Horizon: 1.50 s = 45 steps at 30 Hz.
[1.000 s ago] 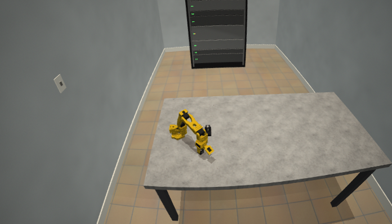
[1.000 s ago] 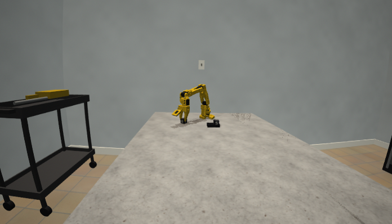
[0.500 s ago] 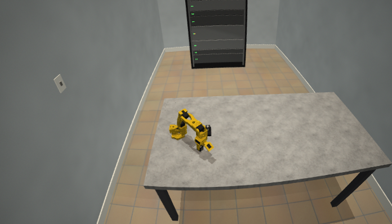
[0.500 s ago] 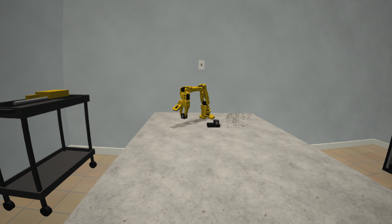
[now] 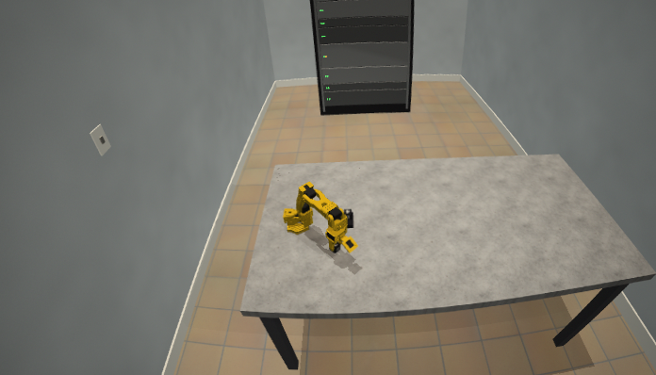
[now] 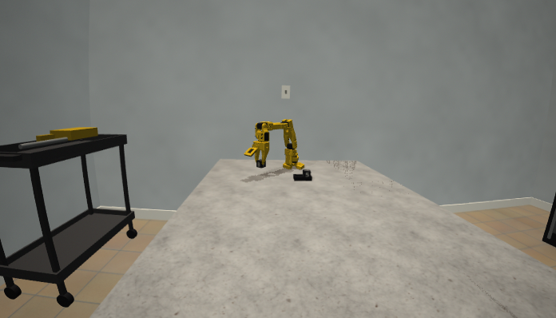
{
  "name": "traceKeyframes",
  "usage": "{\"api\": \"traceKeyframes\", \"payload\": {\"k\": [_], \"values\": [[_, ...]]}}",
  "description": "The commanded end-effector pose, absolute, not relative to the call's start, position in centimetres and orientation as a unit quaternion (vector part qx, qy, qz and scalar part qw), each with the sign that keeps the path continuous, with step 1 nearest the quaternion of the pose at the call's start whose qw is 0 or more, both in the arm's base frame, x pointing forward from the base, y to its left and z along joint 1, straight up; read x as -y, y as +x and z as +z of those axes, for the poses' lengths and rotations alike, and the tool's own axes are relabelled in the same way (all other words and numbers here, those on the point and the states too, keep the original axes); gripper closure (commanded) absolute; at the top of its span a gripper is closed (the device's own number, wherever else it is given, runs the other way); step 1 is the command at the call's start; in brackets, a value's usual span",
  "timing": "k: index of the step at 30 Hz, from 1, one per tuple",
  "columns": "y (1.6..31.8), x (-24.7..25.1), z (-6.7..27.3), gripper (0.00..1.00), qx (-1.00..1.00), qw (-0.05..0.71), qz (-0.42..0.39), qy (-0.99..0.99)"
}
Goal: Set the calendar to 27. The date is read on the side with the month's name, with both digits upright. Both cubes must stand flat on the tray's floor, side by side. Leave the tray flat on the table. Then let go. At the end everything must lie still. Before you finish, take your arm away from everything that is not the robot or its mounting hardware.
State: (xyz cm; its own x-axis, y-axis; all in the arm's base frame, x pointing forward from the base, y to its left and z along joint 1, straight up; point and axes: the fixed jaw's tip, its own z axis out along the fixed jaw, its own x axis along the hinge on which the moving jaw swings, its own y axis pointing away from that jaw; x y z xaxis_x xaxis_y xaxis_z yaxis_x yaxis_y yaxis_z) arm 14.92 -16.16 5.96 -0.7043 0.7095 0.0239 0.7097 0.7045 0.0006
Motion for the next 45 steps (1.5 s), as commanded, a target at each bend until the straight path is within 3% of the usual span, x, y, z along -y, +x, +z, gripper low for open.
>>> {"api": "traceKeyframes", "payload": {"k": [1, 24, 45], "values": [[15.53, 16.66, 7.49, 1.0, 0.922, -0.026, 0.013, -0.385], [15.47, 16.61, 7.49, 1.0, 0.939, -0.025, 0.014, -0.344], [15.08, 16.45, 7.47, 1.0, 0.996, -0.021, 0.02, -0.08]]}}
